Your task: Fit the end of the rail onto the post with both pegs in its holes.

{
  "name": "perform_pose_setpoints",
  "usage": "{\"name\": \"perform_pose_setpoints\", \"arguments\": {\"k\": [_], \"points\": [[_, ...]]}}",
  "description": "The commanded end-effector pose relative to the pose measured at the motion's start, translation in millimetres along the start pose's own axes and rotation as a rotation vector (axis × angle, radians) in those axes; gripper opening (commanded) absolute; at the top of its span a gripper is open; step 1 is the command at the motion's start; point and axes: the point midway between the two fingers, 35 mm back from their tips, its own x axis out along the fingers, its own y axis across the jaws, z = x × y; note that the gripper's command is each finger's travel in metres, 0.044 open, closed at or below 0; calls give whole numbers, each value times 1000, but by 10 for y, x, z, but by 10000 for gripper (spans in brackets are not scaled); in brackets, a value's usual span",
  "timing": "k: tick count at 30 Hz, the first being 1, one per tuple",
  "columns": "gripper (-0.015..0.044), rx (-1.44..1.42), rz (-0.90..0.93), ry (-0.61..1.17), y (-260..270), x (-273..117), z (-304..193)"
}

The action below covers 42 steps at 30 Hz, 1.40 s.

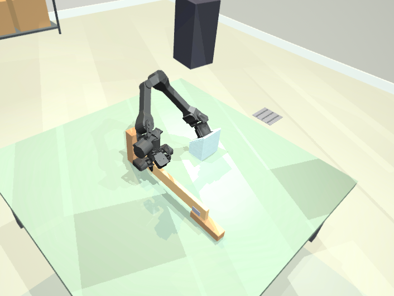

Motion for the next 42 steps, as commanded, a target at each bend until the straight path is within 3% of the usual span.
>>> {"name": "perform_pose_setpoints", "arguments": {"k": [1,42], "points": [[0,-1,-3,-9,5,-18,24],[0,-1,-3,-9,11,-3,7]]}}
